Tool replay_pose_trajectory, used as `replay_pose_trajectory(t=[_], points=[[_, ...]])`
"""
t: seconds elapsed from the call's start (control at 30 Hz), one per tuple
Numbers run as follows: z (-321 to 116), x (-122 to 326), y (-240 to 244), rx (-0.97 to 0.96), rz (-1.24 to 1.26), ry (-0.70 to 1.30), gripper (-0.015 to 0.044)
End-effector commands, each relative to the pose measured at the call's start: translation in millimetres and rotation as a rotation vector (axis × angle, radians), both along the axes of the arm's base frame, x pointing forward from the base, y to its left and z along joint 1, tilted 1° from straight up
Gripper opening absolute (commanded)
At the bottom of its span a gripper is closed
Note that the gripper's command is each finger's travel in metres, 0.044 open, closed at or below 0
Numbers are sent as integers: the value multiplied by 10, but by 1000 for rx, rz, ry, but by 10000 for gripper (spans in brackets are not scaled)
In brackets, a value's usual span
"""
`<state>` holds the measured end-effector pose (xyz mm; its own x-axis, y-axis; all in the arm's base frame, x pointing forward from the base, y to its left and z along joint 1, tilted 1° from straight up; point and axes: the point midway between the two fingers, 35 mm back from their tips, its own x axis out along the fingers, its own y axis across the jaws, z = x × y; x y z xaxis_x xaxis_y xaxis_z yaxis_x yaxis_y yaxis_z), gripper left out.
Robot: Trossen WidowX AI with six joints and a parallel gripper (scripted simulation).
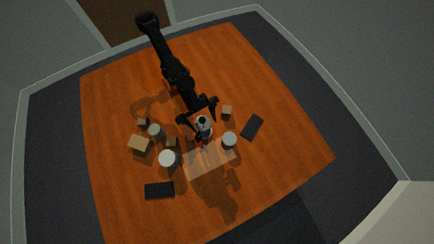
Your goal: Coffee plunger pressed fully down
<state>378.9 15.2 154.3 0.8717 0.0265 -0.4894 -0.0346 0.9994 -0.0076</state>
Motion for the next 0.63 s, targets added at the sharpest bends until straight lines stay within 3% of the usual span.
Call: replay_pose_trajectory(t=[0.0, 0.13, 0.6], points=[[307, -82, 8, -2, 1, -16, 440], [752, -349, 16, -7, 4, -4, 440], [726, -367, 16, -7, 4, -3, 440]])
